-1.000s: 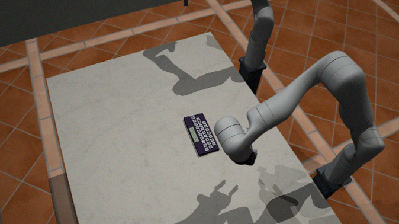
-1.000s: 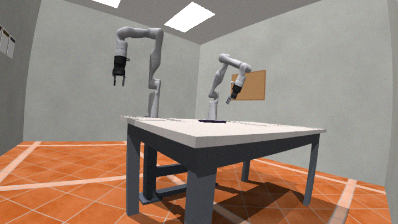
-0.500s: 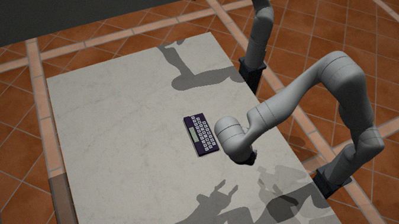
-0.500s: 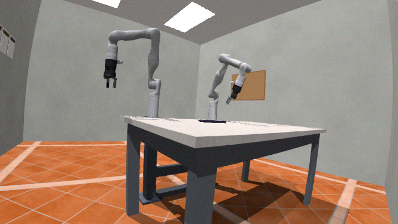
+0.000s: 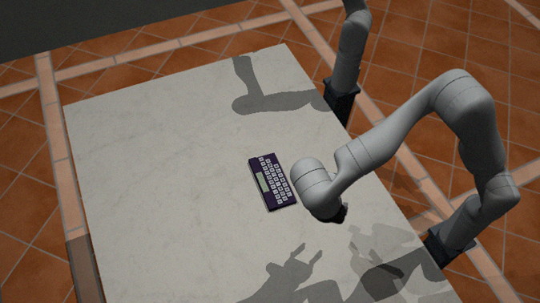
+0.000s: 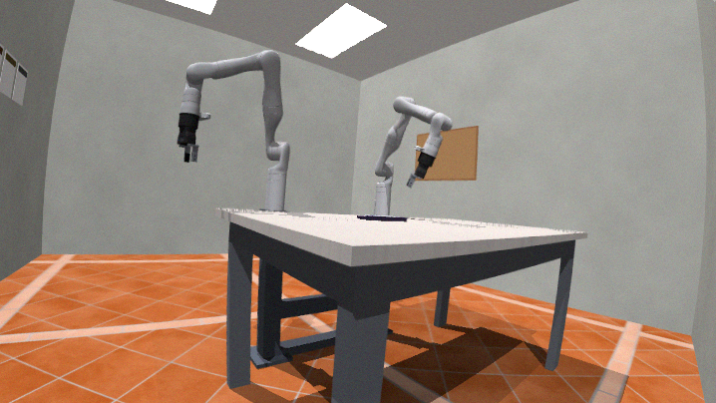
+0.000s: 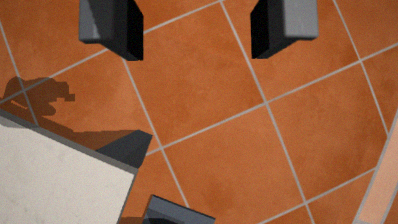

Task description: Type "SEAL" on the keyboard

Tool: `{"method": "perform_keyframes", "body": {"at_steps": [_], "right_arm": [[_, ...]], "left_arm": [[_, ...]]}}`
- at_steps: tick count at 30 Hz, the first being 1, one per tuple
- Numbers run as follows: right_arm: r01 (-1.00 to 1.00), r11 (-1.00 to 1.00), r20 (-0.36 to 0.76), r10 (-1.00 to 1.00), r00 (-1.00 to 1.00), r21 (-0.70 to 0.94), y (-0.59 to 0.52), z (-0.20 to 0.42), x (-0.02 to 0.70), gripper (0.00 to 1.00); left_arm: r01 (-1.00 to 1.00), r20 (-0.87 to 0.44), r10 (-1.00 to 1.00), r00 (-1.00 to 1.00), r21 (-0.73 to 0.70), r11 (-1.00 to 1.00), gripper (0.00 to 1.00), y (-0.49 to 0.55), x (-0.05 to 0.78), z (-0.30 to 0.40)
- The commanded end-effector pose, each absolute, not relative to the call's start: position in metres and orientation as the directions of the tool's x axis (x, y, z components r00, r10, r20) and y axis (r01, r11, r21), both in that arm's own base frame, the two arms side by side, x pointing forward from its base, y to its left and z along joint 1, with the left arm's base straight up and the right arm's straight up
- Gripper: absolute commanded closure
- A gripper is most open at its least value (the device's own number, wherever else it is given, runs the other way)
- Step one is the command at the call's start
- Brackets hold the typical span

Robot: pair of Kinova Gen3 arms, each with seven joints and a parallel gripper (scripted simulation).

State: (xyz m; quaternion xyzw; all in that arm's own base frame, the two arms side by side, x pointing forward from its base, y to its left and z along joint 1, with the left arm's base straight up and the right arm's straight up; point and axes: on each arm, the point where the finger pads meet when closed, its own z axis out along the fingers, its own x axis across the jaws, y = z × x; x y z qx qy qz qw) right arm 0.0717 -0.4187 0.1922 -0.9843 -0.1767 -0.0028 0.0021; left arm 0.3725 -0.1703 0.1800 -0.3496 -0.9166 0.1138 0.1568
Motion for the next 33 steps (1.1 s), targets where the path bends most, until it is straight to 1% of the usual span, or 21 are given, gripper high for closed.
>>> {"method": "perform_keyframes", "body": {"at_steps": [1, 8, 13, 26, 27, 33], "right_arm": [[0.265, -0.964, 0.005, 0.265, 0.964, -0.002, -0.422, 0.19, 0.052, 0.0], [0.086, -0.996, 0.002, 0.086, 0.996, -0.001, -0.425, 0.184, 0.012, 0.0], [0.002, -1.0, 0.001, 0.002, 1.0, 0.0, -0.425, 0.182, -0.007, 0.0], [-0.039, -0.999, 0.0, -0.039, 0.999, 0.0, -0.425, 0.18, -0.016, 0.0], [-0.039, -0.999, 0.0, -0.039, 0.999, 0.0, -0.425, 0.18, -0.016, 0.0], [-0.039, -0.999, 0.0, -0.039, 0.999, 0.0, -0.425, 0.18, -0.016, 0.0]], "left_arm": [[0.606, 0.206, 0.677, -0.707, -0.318, 0.729, 0.0, -0.17, 0.373, 0.181], [0.606, 0.206, 0.677, -0.707, -0.318, 0.729, 0.0, -0.17, 0.373, 0.181], [0.606, 0.206, 0.677, -0.707, -0.318, 0.729, 0.0, -0.17, 0.373, 0.181], [0.606, 0.206, 0.677, -0.707, -0.318, 0.729, 0.0, -0.17, 0.373, 0.181], [0.606, 0.206, 0.677, -0.707, -0.318, 0.729, 1.0, -0.17, 0.373, 0.181], [0.608, 0.206, 0.678, -0.705, -0.315, 0.728, 1.0, -0.171, 0.373, 0.18]]}}
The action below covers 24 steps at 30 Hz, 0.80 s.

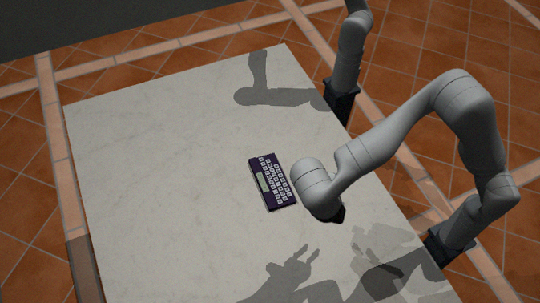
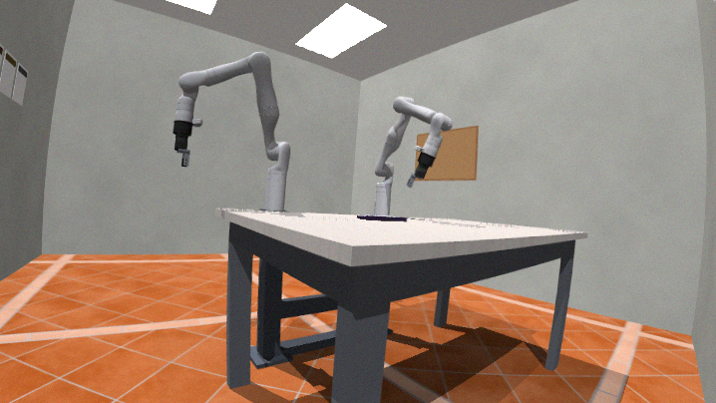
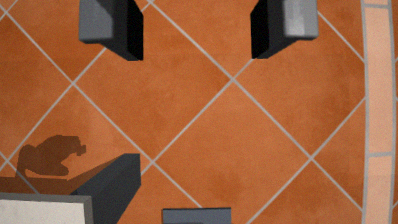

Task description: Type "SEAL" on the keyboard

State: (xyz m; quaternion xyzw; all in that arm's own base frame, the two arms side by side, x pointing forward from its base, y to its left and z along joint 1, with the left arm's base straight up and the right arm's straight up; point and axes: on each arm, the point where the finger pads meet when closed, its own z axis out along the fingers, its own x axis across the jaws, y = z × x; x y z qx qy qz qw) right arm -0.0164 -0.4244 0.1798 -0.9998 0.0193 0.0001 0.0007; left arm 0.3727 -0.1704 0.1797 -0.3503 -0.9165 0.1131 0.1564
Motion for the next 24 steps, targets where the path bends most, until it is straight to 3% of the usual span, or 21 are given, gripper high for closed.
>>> {"method": "perform_keyframes", "body": {"at_steps": [1, 16, 24], "right_arm": [[-0.039, -0.999, 0.0, -0.039, 0.999, 0.0, -0.425, 0.18, -0.016, 0.0], [-0.039, -0.999, 0.0, -0.039, 0.999, 0.0, -0.425, 0.18, -0.016, 0.0], [-0.039, -0.999, 0.0, -0.039, 0.999, 0.0, -0.425, 0.18, -0.016, 0.0]], "left_arm": [[0.61, 0.205, 0.679, -0.705, -0.314, 0.728, 1.0, -0.171, 0.373, 0.18], [0.701, 0.185, 0.735, -0.652, -0.223, 0.677, 1.0, -0.19, 0.39, 0.163], [0.808, 0.152, 0.811, -0.565, -0.098, 0.581, 1.0, -0.223, 0.414, 0.144]]}}
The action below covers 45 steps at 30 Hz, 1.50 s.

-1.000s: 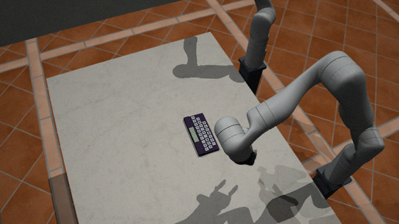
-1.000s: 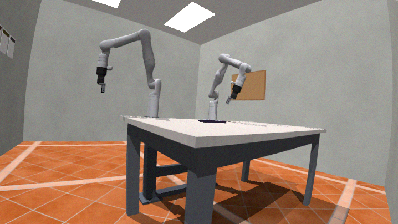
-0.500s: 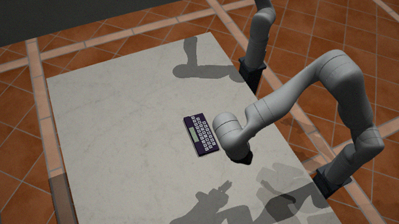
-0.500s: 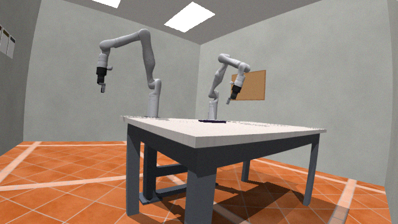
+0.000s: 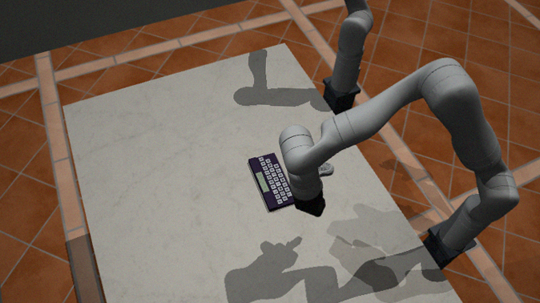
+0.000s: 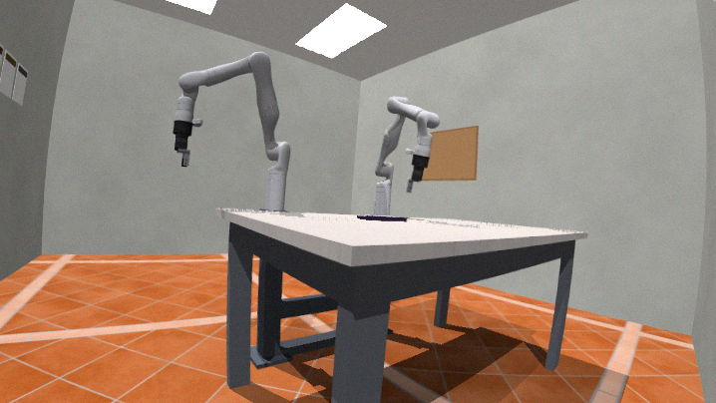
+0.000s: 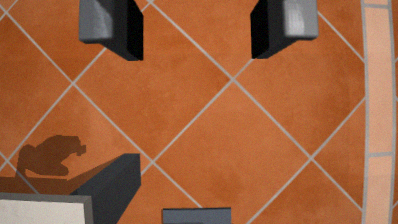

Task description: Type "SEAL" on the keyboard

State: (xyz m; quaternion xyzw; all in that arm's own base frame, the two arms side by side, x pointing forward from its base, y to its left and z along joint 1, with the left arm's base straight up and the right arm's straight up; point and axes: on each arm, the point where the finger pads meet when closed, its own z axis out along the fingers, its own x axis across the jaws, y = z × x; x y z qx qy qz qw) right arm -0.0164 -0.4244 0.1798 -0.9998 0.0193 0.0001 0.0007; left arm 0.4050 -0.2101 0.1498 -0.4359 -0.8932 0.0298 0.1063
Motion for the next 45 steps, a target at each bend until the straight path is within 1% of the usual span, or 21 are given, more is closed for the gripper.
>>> {"method": "perform_keyframes", "body": {"at_steps": [1, 7, 9, 16, 24, 26, 36, 45], "right_arm": [[-0.039, -0.999, 0.0, -0.039, 0.999, 0.0, -0.425, 0.18, -0.016, 0.0], [-0.039, -0.999, 0.0, -0.039, 0.999, 0.0, -0.425, 0.18, -0.016, 0.0], [-0.039, -0.999, 0.0, -0.039, 0.999, 0.0, -0.425, 0.18, -0.016, 0.0], [-0.039, -0.999, 0.0, -0.039, 0.999, 0.0, -0.425, 0.18, -0.016, 0.0], [-0.039, -0.999, 0.0, -0.039, 0.999, 0.0, -0.425, 0.18, -0.016, 0.0], [-0.039, -0.999, 0.0, -0.039, 0.999, 0.0, -0.425, 0.18, -0.016, 0.0], [-0.039, -0.999, 0.0, -0.039, 0.999, 0.0, -0.425, 0.18, -0.016, 0.0], [-0.039, -0.999, 0.0, -0.039, 0.999, 0.0, -0.425, 0.18, -0.016, 0.0]], "left_arm": [[0.822, 0.147, 0.822, -0.55, -0.079, 0.564, 1.0, -0.228, 0.417, 0.141], [0.895, 0.112, 0.888, -0.446, 0.038, 0.444, 1.0, -0.27, 0.437, 0.129], [0.895, 0.112, 0.888, -0.446, 0.038, 0.444, 1.0, -0.27, 0.437, 0.129], [0.944, 0.071, 0.952, -0.296, 0.176, 0.28, 1.0, -0.333, 0.454, 0.121], [0.946, 0.032, 0.992, -0.123, 0.304, 0.108, 1.0, -0.407, 0.459, 0.118], [0.946, 0.032, 0.992, -0.123, 0.304, 0.108, 1.0, -0.407, 0.459, 0.118], [0.917, 0.004, 1.0, 0.024, 0.398, -0.023, 1.0, -0.472, 0.451, 0.12], [0.906, -0.002, 0.998, 0.061, 0.419, -0.054, 1.0, -0.489, 0.447, 0.121]]}}
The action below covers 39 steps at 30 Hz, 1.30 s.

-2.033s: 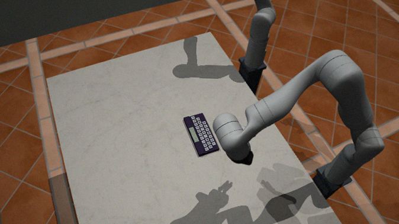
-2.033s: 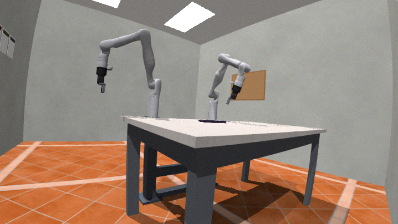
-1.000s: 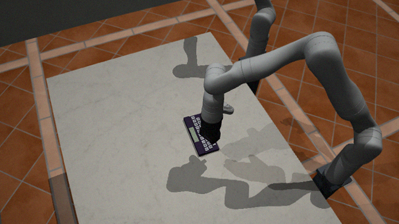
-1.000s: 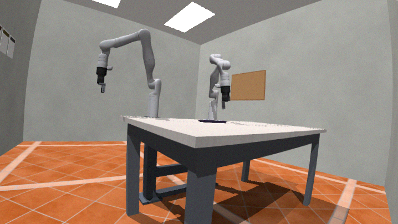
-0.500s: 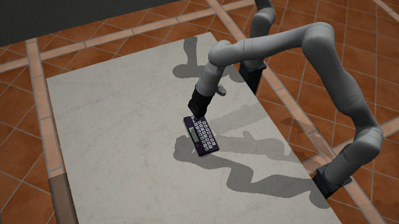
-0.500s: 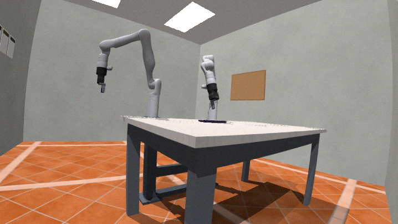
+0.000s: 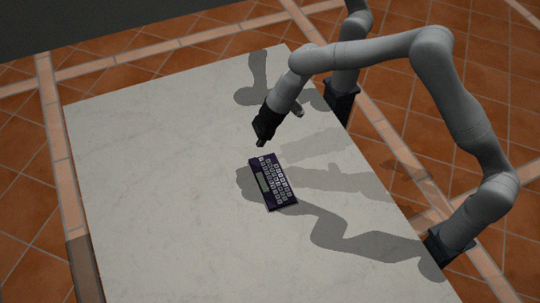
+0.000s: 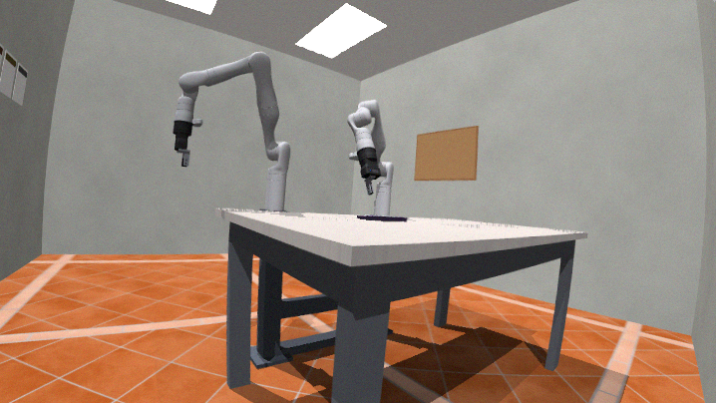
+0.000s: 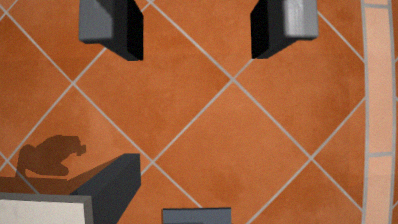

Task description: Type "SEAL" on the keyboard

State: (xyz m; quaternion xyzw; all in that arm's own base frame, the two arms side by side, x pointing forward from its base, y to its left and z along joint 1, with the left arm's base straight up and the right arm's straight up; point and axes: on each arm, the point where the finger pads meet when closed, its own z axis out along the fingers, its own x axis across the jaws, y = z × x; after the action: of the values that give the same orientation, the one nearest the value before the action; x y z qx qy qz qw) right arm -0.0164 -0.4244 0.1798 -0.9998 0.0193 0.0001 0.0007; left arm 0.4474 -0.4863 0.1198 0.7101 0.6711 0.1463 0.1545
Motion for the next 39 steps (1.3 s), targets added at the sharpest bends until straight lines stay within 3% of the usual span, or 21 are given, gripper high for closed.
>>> {"method": "perform_keyframes", "body": {"at_steps": [1, 16, 39], "right_arm": [[-0.039, -0.999, 0.0, -0.039, 0.999, 0.0, -0.425, 0.18, -0.016, 0.0], [-0.039, -0.999, 0.0, -0.039, 0.999, 0.0, -0.425, 0.18, -0.016, 0.0], [-0.039, -0.999, 0.0, -0.039, 0.999, 0.0, -0.425, 0.18, -0.016, 0.0]], "left_arm": [[0.906, -0.002, 0.998, 0.062, 0.42, -0.055, 1.0, -0.489, 0.447, 0.121], [0.904, -0.002, 0.998, 0.059, 0.424, -0.053, 1.0, -0.49, 0.447, 0.116], [0.904, -0.002, 0.998, 0.059, 0.424, -0.053, 1.0, -0.489, 0.447, 0.051]]}}
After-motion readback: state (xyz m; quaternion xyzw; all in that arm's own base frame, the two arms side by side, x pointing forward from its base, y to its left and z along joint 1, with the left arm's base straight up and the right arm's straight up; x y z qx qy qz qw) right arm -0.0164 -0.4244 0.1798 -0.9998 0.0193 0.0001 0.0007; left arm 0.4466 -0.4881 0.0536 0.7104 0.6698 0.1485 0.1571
